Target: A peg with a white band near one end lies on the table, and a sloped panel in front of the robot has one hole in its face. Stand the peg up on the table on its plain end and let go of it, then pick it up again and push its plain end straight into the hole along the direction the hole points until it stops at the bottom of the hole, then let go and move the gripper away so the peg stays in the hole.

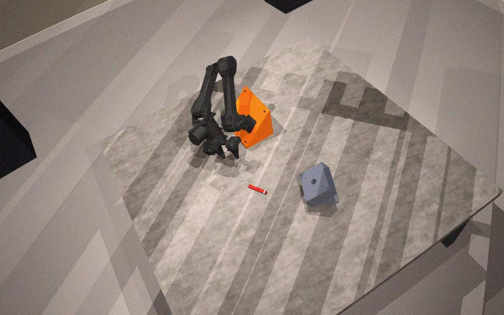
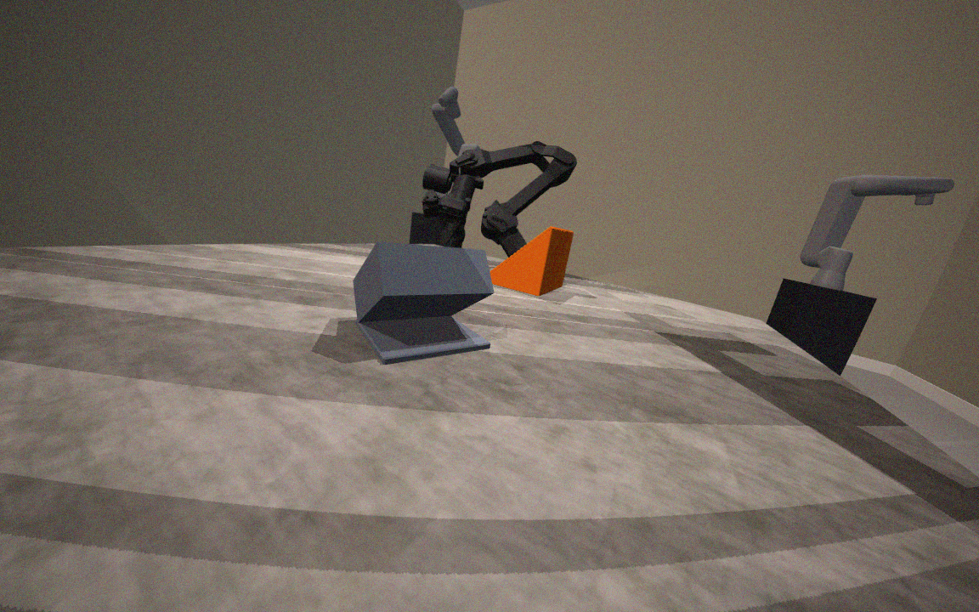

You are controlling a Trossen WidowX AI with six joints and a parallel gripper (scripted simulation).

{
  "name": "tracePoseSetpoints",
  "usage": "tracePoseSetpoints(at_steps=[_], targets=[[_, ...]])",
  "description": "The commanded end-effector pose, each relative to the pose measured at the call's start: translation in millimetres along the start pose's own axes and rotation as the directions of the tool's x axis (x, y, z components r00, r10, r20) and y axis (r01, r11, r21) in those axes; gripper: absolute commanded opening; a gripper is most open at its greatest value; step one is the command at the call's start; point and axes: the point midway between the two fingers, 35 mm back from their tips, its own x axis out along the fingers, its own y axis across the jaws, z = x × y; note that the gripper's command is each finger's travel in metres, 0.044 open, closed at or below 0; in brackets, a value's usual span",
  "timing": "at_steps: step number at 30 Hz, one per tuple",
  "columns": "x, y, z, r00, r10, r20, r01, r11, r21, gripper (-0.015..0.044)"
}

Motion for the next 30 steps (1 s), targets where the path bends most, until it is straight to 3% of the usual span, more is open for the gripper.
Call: tracePoseSetpoints(at_steps=[1,16,30], targets=[[0,0,0,1.0,0.001,-0.003,-0.001,1.0,-0.004,0.0426],[4,19,28,0.978,-0.024,-0.209,-0.046,0.945,-0.323,0.044],[23,55,59,0.942,-0.154,-0.298,-0.075,0.768,-0.636,0.044]])
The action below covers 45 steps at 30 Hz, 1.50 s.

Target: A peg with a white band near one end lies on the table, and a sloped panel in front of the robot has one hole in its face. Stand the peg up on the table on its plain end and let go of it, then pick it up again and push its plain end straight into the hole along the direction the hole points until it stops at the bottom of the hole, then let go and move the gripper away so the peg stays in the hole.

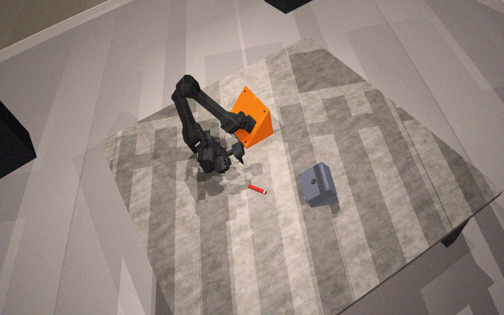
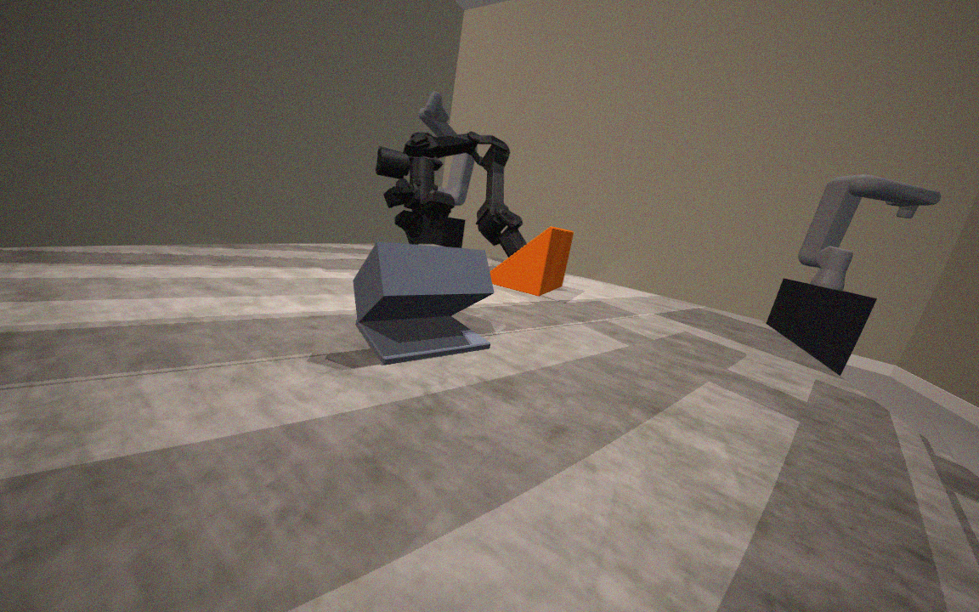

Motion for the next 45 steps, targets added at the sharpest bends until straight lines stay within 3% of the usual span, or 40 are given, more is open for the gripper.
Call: tracePoseSetpoints(at_steps=[1,13,28,45], targets=[[3,6,16,0.999,-0.03,-0.036,0.026,0.994,-0.108,0.044],[14,39,61,0.984,-0.149,-0.098,0.096,0.905,-0.415,0.044],[30,102,105,0.942,-0.328,-0.07,0.165,0.634,-0.755,0.044],[46,105,109,0.937,-0.344,-0.06,0.17,0.601,-0.781,0.044]])
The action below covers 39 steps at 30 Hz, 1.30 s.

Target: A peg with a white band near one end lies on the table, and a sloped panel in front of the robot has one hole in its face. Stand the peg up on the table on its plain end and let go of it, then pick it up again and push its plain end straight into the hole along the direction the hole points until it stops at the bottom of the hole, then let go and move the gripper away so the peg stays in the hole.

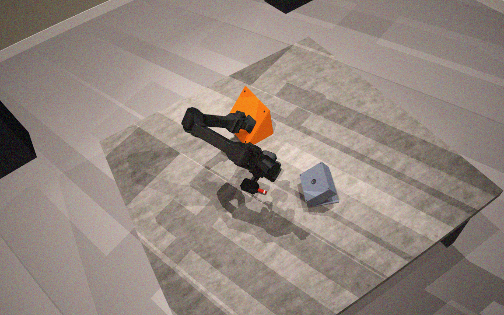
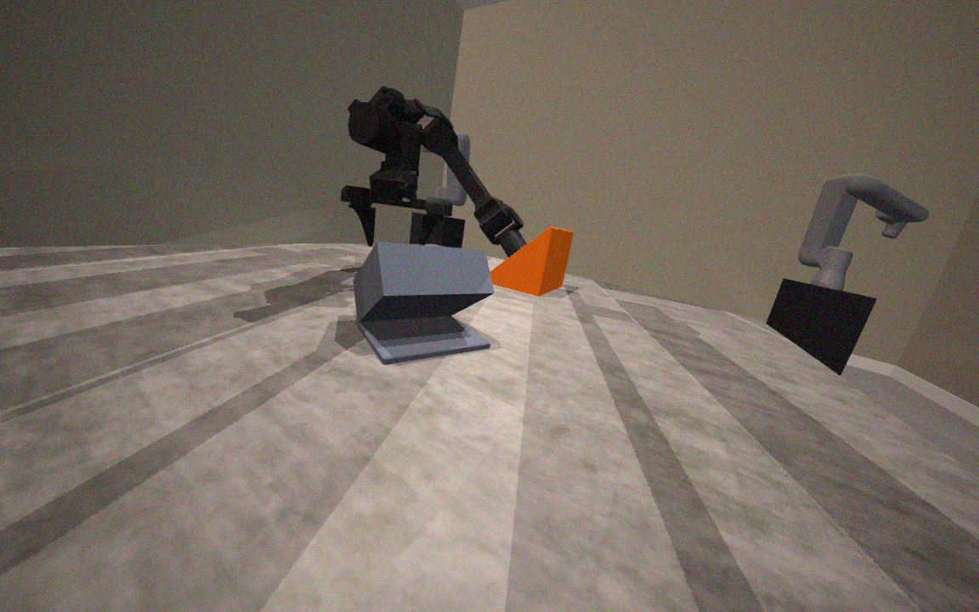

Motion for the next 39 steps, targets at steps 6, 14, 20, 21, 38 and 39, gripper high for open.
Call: tracePoseSetpoints(at_steps=[6,14,20,21,38,39], targets=[[15,1,0,1.0,-0.002,-0.006,0.002,1.0,-0.005,0.044],[28,0,1,1.0,-0.002,-0.006,0.002,1.0,-0.005,0.044],[38,0,0,1.0,-0.002,-0.006,0.002,1.0,-0.006,0.044],[40,0,0,1.0,-0.003,-0.006,0.003,1.0,-0.006,0.044],[66,0,-3,1.0,-0.006,-0.01,0.006,1.0,-0.009,0.044],[66,0,-3,1.0,-0.006,-0.01,0.006,1.0,-0.009,0.044]])
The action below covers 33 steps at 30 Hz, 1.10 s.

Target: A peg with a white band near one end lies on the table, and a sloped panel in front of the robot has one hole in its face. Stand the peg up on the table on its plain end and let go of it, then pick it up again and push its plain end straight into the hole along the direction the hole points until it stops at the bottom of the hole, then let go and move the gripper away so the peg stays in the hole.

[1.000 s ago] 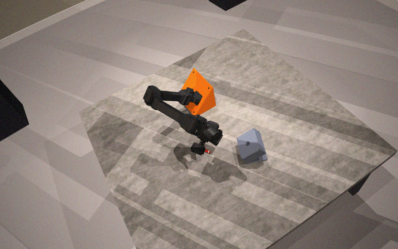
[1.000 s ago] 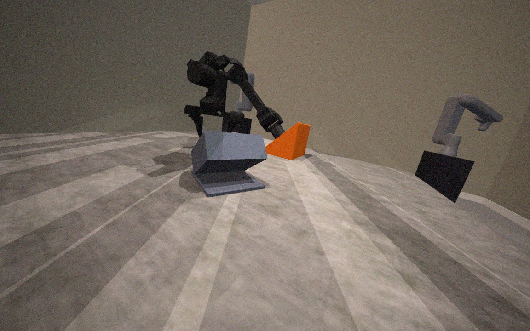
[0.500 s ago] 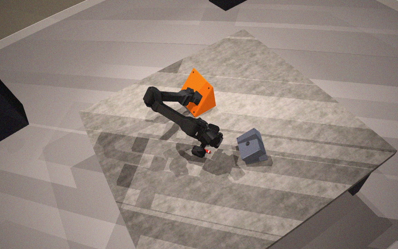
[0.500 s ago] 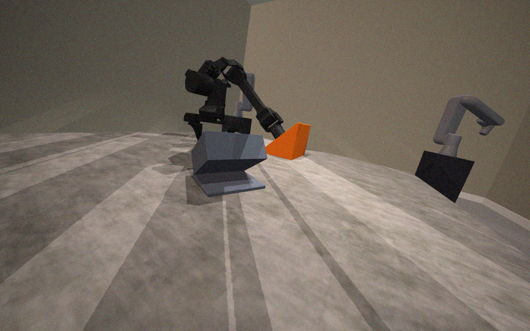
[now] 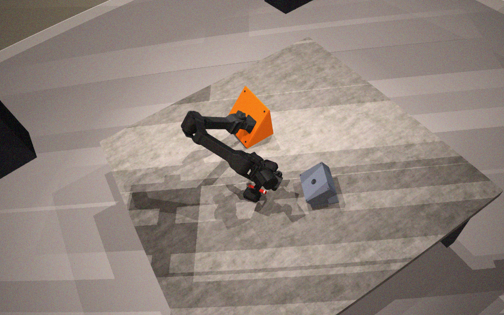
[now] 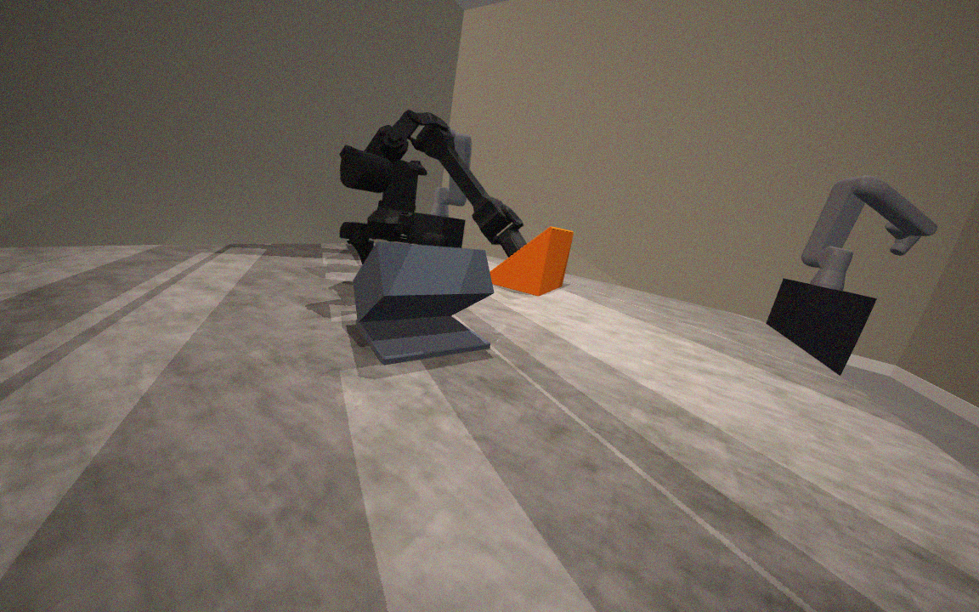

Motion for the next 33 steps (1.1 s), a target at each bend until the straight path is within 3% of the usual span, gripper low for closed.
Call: tracePoseSetpoints(at_steps=[1,13,22,33], targets=[[3.9,0.8,-1.3,1.0,-0.002,-0.005,0.002,1.0,-0.007,0.0414],[3.9,0.8,-1.3,1.0,-0.002,-0.005,0.002,1.0,-0.007,0.011],[3.9,0.8,-1.3,1.0,-0.002,-0.005,0.002,1.0,-0.007,0.011],[3.9,0.8,-1.3,1.0,-0.002,-0.005,0.002,1.0,-0.007,0.005]])
